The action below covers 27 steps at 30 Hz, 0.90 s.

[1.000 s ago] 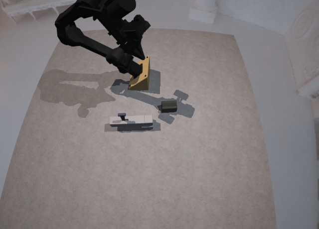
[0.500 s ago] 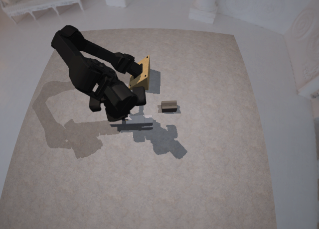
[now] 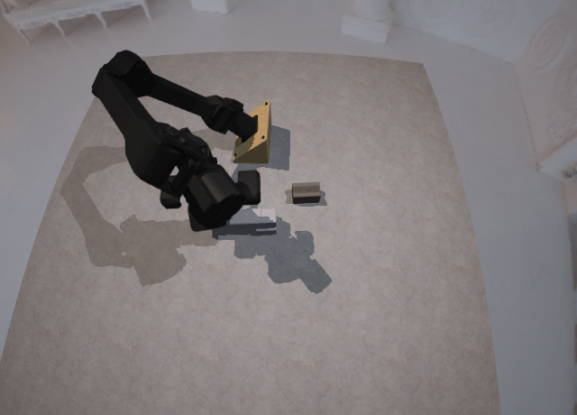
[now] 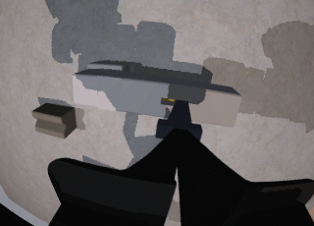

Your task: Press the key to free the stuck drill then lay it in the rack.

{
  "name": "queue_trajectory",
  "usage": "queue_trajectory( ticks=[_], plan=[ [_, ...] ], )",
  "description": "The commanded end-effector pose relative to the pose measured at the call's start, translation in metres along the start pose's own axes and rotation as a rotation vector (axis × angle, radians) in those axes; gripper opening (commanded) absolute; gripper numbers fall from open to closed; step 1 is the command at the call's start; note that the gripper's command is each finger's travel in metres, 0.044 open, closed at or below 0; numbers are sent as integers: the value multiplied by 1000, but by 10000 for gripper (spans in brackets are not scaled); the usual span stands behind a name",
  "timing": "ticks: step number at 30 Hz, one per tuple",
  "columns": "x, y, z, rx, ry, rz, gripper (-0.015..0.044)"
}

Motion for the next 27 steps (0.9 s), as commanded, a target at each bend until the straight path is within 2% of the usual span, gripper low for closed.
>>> queue_trajectory(
  ticks=[1, 27],
  plan=[
    [-1, 0, 5, 0, -8, -6, 0],
    [0, -1, 13, 0, -8, -6, 0]
  ],
)
Point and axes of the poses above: the point midway between the two fingers, 35 mm back from their tips, its own z axis out along the fingers, its own x axis across the jaws, y = z × x, the point moved 7 cm from there along -z, back along the fingers, and after that the axes turned 4 degrees about z, right-handed, at the moved point
